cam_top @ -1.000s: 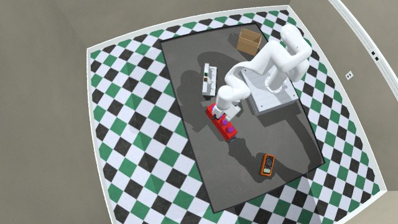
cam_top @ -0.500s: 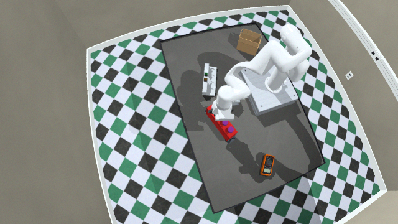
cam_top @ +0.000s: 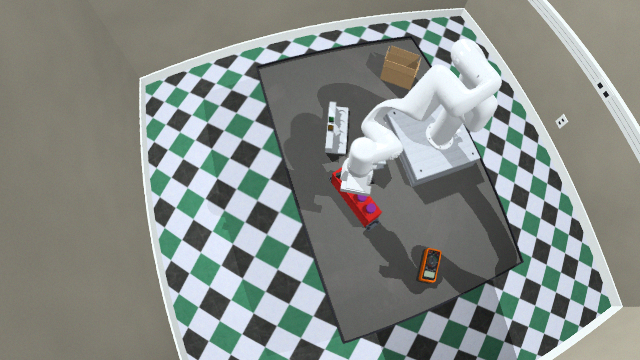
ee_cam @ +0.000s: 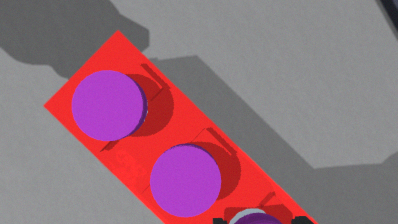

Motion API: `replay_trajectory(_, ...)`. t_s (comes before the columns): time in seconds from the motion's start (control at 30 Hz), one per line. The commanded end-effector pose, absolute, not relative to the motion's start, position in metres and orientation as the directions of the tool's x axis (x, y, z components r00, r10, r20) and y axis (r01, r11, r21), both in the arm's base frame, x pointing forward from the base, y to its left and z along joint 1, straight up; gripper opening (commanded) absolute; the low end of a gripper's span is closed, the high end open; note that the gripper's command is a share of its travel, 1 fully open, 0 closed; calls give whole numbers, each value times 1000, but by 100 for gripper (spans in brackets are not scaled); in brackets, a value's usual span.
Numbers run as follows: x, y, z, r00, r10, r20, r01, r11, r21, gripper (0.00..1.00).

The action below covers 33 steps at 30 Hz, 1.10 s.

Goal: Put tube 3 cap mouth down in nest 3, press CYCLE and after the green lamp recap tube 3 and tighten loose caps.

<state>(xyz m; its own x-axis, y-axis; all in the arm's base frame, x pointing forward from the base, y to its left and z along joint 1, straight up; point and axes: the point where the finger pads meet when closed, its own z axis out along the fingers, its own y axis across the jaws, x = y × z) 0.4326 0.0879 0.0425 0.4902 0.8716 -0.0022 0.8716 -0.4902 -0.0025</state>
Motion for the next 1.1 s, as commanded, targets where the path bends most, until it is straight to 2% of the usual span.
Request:
replay_trajectory(0.0,434,88,44,491,871,-5,871,-491,5,0)
replay_trajectory(0.23,434,88,44,491,871,-5,871,-491,5,0)
replay_trajectory(0.6,434,88,44,-37,999,-7,999,37,2,0)
replay_trajectory(0.7,434,88,44,-185,983,-7,983,185,1,0)
replay_trajectory(0.77,434,88,44,-185,983,-7,983,185,1,0)
replay_trajectory(0.83,434,88,44,-283,959,-7,959,283,0,0)
replay_trajectory(1.07,434,88,44,-595,804,-7,804,595,-2,0)
